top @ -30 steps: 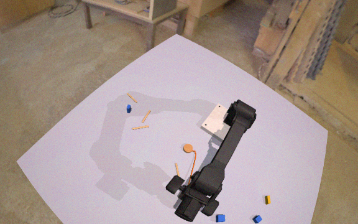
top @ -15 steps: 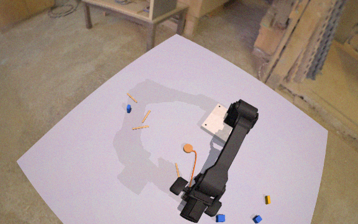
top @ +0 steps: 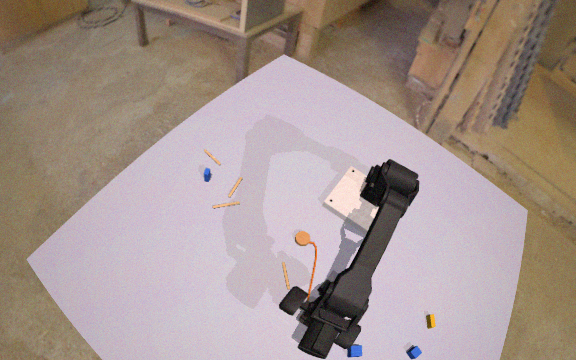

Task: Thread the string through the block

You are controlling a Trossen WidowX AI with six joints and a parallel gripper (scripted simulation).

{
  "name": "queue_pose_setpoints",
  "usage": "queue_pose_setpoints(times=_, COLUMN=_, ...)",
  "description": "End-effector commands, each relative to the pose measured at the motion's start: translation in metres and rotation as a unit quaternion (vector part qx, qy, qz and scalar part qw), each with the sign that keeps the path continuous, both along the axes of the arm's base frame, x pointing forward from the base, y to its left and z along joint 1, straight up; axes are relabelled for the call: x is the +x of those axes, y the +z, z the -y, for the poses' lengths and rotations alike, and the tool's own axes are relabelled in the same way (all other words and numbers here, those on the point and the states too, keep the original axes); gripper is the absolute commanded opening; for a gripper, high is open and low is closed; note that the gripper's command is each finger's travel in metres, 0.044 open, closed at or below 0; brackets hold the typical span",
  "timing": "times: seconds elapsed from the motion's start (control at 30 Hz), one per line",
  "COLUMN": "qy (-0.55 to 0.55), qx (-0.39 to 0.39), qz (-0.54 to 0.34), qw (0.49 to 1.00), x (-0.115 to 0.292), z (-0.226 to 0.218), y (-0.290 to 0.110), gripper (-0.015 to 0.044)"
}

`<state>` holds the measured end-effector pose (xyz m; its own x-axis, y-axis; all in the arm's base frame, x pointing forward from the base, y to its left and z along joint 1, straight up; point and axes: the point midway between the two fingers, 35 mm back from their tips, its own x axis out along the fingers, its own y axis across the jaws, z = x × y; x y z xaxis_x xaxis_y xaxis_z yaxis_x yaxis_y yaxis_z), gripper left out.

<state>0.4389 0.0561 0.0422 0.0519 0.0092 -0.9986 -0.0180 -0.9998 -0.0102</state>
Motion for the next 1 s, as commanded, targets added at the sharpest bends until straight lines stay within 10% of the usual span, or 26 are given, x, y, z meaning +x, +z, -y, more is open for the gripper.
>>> queue_pose_setpoints(times=0.0, qy=-0.002, qx=-0.001, qz=0.0, qw=1.0, x=-0.001, z=-0.002, y=-0.002, gripper=0.0)
queue_pose_setpoints(times=0.97, qy=-0.002, qx=-0.001, qz=-0.001, qw=1.0, x=-0.033, z=-0.003, y=-0.004, gripper=0.0)
